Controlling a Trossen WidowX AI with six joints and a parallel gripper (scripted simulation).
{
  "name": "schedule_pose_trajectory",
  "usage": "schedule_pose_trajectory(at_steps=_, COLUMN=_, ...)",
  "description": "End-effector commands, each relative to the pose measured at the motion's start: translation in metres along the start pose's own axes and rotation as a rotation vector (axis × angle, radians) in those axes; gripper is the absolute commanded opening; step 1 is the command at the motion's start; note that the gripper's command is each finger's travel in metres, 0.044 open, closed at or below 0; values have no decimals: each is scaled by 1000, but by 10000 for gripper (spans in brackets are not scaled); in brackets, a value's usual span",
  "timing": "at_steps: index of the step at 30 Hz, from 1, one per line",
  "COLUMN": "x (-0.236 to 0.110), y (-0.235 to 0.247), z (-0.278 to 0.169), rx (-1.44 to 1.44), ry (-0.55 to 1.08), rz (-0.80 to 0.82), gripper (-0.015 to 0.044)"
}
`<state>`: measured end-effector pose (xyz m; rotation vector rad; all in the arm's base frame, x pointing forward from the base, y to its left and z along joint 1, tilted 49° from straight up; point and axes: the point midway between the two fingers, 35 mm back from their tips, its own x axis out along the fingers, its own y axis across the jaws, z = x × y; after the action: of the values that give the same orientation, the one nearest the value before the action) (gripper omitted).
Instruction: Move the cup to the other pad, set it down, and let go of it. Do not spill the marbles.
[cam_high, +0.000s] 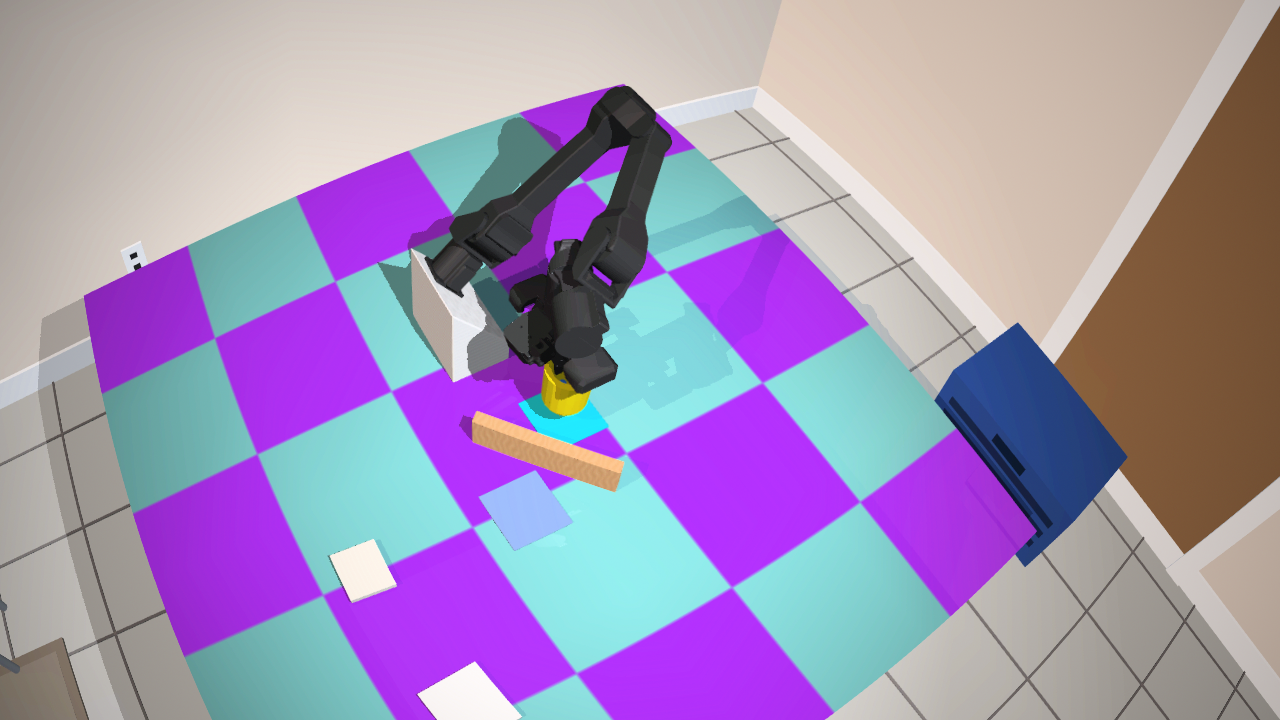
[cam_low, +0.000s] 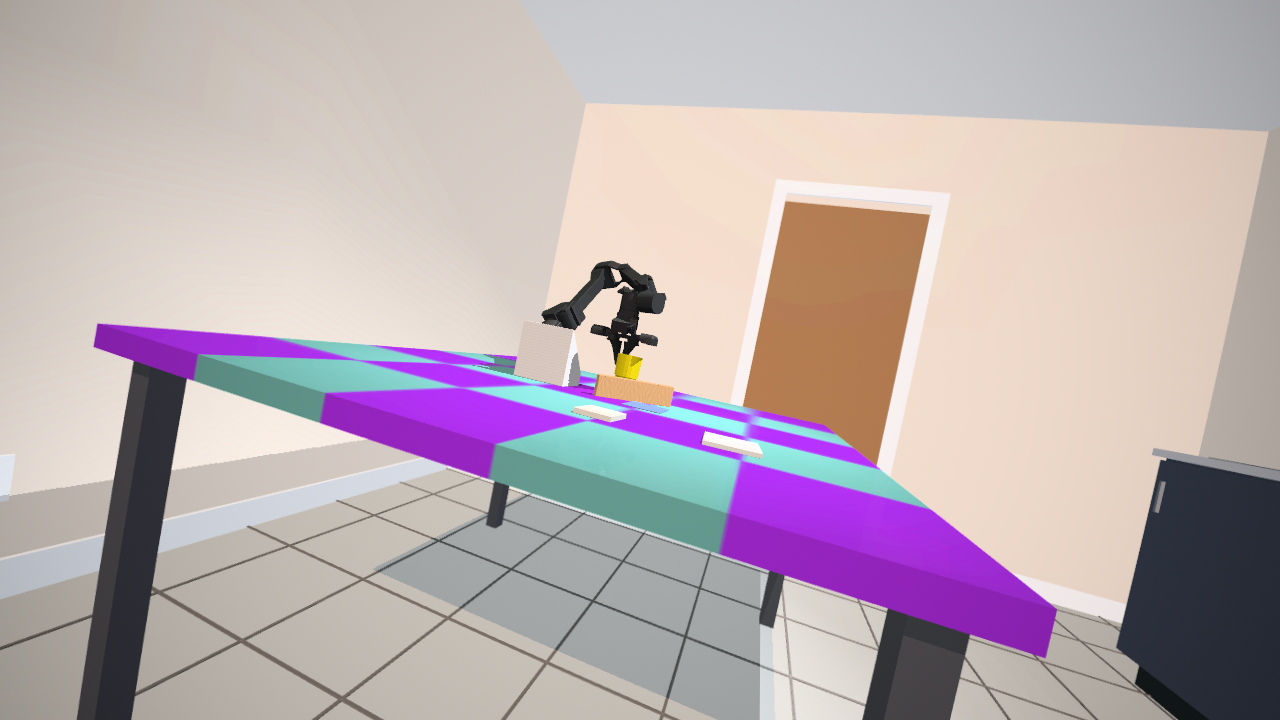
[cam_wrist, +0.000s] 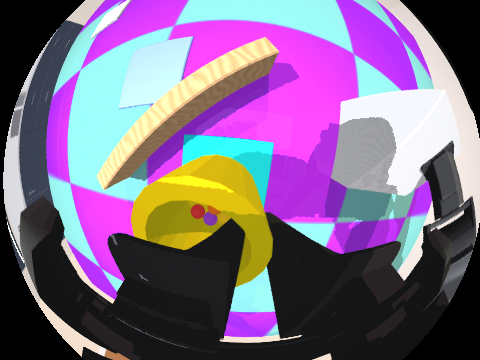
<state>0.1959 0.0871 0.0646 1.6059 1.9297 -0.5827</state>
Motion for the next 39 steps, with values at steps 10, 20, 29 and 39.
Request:
schedule_pose_trajectory(at_steps=10, x=15, y=-1, z=-1, rx=4, ry=4, rz=1, gripper=0)
schedule_pose_trajectory(at_steps=20, x=26, y=-2, z=-2, rx=3, ry=5, rz=1, gripper=0)
schedule_pose_trajectory(at_steps=29, x=36, y=-3, z=-3, rx=3, ry=7, rz=0, gripper=0)
schedule_pose_trajectory(at_steps=39, x=38, y=-3, z=-3, rx=-1, ry=4, rz=0, gripper=0)
